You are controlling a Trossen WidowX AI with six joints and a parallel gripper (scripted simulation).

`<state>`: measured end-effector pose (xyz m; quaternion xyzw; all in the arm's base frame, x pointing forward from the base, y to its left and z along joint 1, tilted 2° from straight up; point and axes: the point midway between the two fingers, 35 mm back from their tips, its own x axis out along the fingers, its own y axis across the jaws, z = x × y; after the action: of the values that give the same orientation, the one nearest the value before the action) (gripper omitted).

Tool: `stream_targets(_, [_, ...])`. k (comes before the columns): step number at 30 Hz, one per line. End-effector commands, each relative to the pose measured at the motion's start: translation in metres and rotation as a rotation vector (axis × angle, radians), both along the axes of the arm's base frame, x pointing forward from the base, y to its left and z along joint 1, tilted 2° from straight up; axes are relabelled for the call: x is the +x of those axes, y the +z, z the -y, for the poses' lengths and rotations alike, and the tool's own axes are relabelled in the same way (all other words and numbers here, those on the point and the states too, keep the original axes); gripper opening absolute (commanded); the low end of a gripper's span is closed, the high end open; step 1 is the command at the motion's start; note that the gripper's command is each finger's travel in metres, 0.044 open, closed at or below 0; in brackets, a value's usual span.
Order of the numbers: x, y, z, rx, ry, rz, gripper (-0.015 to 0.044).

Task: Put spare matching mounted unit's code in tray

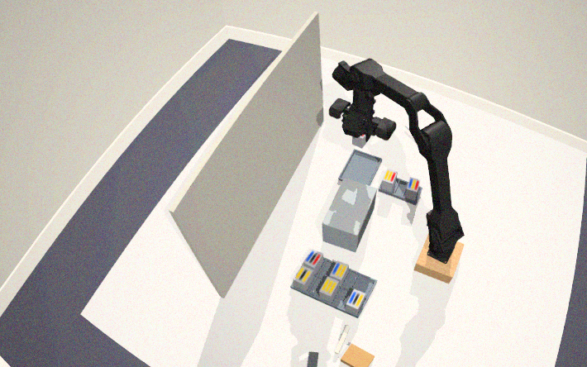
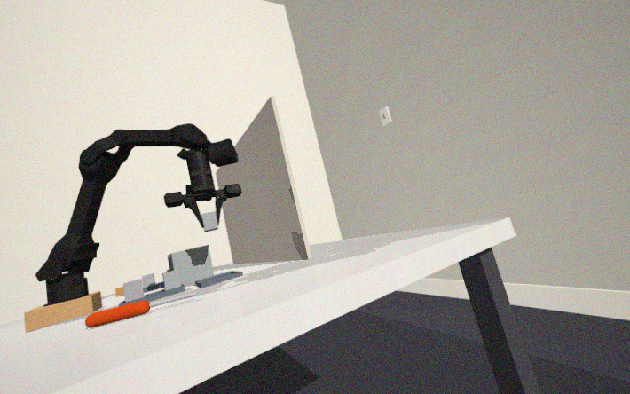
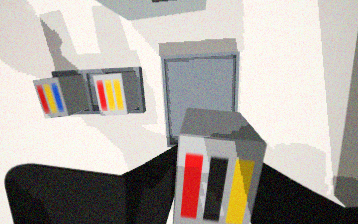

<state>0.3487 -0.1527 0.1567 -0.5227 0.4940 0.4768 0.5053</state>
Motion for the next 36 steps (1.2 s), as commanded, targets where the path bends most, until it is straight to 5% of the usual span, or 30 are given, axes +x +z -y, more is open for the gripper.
stream_targets(1, [0.0, -0.004, 0.0, 0.0, 0.004, -0.001, 0.0])
stream_targets(36, [0.005, -0.031, 0.003, 0.0, 0.004, -0.001, 0.0])
